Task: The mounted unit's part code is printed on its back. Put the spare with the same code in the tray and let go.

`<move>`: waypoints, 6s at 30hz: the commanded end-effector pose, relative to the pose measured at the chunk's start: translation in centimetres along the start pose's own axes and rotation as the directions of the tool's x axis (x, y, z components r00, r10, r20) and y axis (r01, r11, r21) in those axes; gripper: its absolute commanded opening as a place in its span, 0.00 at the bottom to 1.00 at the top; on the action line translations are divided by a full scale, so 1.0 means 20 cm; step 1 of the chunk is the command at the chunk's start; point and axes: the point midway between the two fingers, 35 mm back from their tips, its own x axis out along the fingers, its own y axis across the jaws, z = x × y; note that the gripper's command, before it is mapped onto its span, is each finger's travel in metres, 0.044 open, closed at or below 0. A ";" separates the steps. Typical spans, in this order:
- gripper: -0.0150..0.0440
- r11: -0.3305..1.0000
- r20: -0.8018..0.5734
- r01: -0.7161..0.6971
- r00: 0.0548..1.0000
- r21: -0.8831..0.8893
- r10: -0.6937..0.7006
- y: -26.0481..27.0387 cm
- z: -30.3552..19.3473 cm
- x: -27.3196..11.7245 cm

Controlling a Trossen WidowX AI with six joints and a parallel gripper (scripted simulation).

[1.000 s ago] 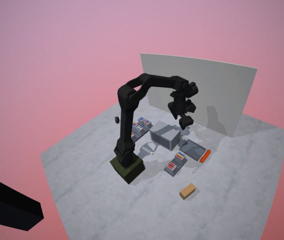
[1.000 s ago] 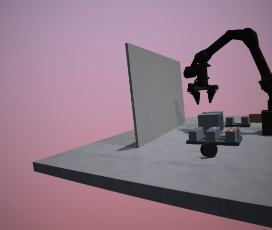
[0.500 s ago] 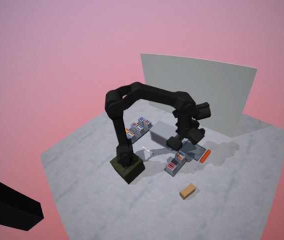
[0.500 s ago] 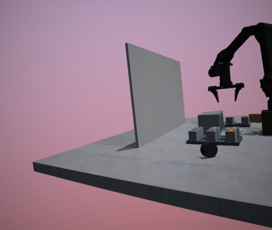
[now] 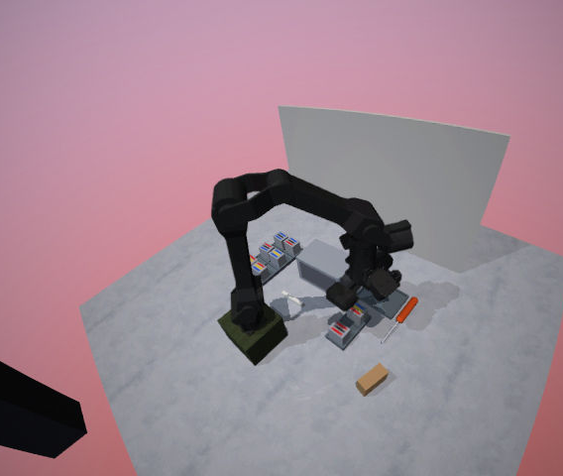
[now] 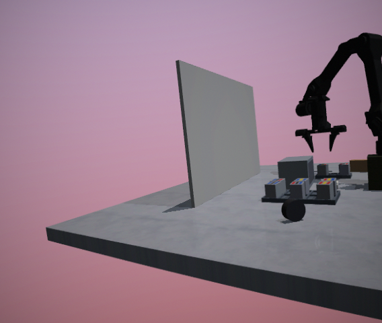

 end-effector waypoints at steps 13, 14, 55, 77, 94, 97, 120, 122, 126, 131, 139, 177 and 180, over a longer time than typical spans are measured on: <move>0.76 1.000 0.001 0.001 1.000 0.004 -0.001 -0.01 -0.02 0.06; 0.76 1.000 0.001 0.001 1.000 0.004 -0.001 -0.01 -0.02 0.06; 0.76 1.000 0.001 0.002 1.000 0.004 -0.002 -0.01 -0.02 0.40; 0.76 1.000 0.001 0.002 1.000 0.004 -0.002 -0.02 -0.02 0.44; 0.25 1.000 0.000 0.000 1.000 0.009 0.000 -0.01 -0.02 0.44; 0.25 1.000 0.000 0.000 1.000 0.009 0.000 -0.01 -0.02 0.44; 0.25 1.000 0.001 0.001 1.000 0.004 -0.001 -0.01 -0.02 0.04; 0.25 1.000 0.001 0.001 1.000 0.004 -0.001 -0.01 -0.02 0.04; 0.25 1.000 0.002 0.003 1.000 0.000 -0.003 0.00 -0.01 0.00; 0.25 1.000 0.002 0.001 1.000 0.002 -0.001 0.01 0.00 -0.13; 0.25 1.000 0.001 0.000 1.000 0.004 0.000 0.01 0.01 -0.32; 0.25 1.000 0.001 -0.009 1.000 0.004 0.009 0.53 0.03 -0.32; 0.25 1.000 0.001 -0.009 1.000 0.004 0.009 0.53 0.04 -0.30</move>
